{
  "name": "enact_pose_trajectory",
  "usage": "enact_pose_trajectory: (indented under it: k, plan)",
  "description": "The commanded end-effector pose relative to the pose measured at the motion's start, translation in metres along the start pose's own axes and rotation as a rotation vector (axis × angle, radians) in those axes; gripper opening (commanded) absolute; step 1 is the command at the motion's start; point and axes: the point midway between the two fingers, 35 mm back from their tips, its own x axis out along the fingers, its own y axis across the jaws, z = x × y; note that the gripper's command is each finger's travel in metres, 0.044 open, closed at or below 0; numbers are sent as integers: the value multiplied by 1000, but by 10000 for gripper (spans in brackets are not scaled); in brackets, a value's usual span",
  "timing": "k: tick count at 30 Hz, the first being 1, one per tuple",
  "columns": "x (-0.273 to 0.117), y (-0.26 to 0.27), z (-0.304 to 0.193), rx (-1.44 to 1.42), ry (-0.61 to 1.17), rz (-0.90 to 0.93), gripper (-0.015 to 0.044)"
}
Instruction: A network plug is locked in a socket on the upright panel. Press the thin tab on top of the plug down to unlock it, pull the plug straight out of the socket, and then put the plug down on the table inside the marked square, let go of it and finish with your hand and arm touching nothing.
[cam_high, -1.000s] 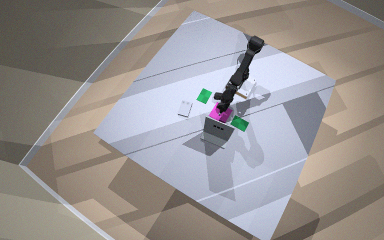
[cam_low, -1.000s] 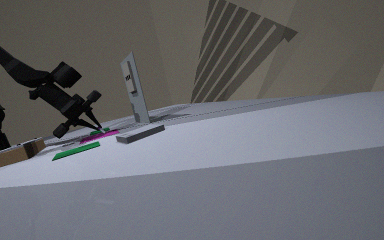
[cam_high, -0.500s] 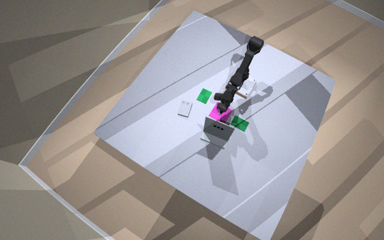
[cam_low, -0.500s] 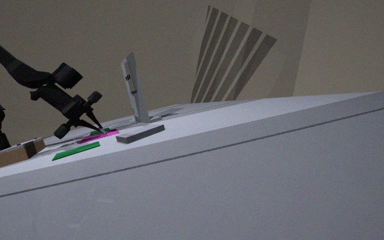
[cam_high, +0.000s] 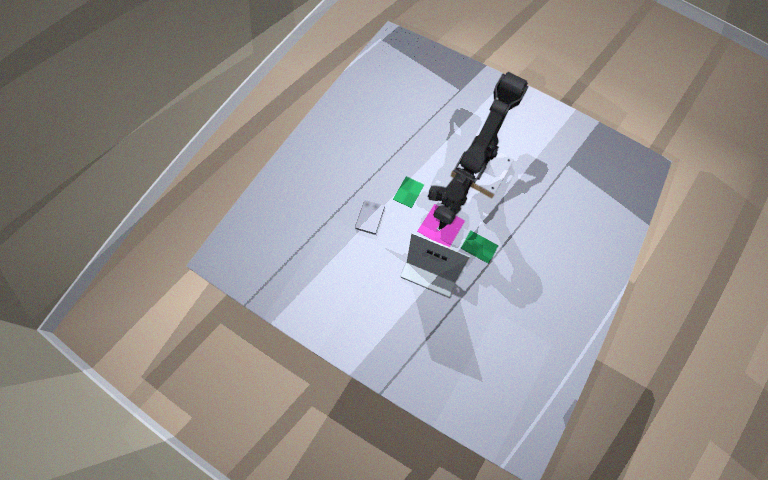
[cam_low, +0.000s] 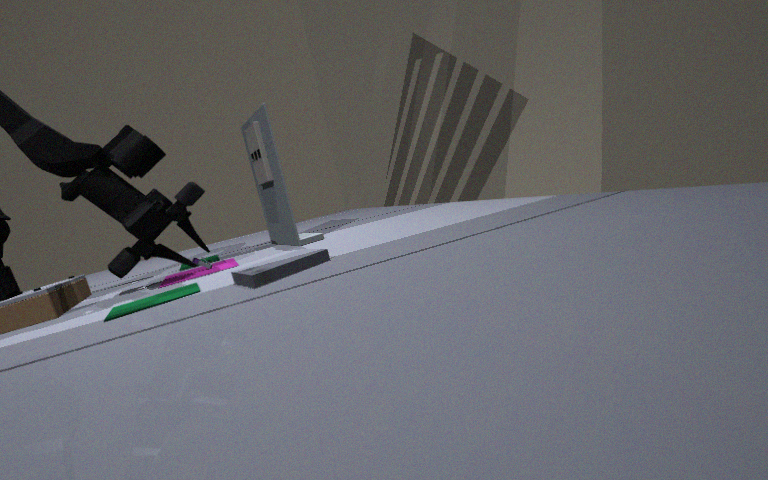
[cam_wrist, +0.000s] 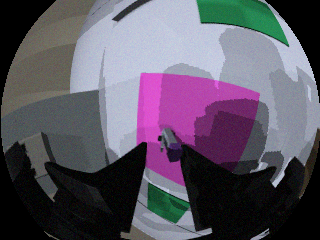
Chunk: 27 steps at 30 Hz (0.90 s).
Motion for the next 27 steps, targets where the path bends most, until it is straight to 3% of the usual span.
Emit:
enact_pose_trajectory:
  k: [1,27]
  plan:
    - [0,0,0,0,0,0,156]
    - [-20,0,2,3,-2,-4,156]
